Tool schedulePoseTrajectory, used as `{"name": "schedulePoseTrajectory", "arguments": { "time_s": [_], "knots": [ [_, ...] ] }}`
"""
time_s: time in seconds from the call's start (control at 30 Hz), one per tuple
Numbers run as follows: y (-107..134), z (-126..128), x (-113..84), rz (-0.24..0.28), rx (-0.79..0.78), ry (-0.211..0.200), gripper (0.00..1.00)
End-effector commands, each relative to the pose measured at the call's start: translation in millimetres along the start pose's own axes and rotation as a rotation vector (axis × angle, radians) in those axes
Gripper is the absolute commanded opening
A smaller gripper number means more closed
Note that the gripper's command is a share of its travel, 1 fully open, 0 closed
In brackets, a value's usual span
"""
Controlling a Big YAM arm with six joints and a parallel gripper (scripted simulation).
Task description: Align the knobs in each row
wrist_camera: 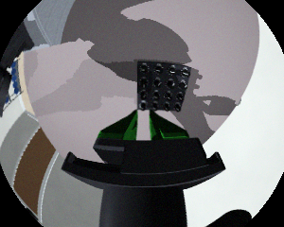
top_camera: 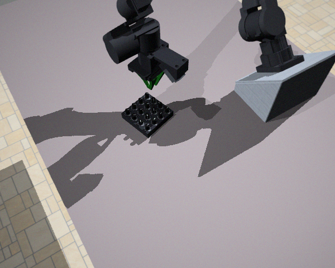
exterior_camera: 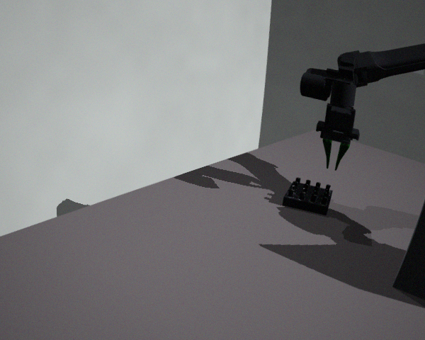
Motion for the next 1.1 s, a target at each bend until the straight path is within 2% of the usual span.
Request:
{"name": "schedulePoseTrajectory", "arguments": {
  "time_s": [0.0, 0.37, 0.57, 0.7, 0.8, 0.9, 0.93, 1.03, 1.07],
  "knots": [
    [-1.1, -7.7, -6.2, -0.005, -0.017, 0.011, 0.18],
    [-1.0, -7.3, -4.7, -0.005, -0.015, 0.01, 0.18],
    [0.0, -2.9, 5.6, -0.006, -0.005, -0.003, 0.18],
    [-0.9, -5.7, 4.1, -0.005, -0.008, 0.009, 0.18],
    [-0.2, -1.8, 11.8, -0.006, -0.007, -0.006, 0.18],
    [1.3, -4.0, 11.4, -0.006, -0.002, -0.001, 0.18],
    [-2.0, -12.8, -0.6, -0.002, -0.012, 0.037, 0.18],
    [-0.1, -1.5, 17.8, -0.005, -0.007, -0.006, 0.18],
    [-0.1, -1.5, 19.1, -0.005, -0.007, -0.006, 0.18]
  ]
}}
Point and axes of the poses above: the point where the finger pads meet when closed, its own x axis out along the fingers, its own z axis across the jaws, y = z × x, the point moved 10 cm from there along -x, back along the fingers, and after that the axes turned 12 degrees about x, right-handed, at the moved point
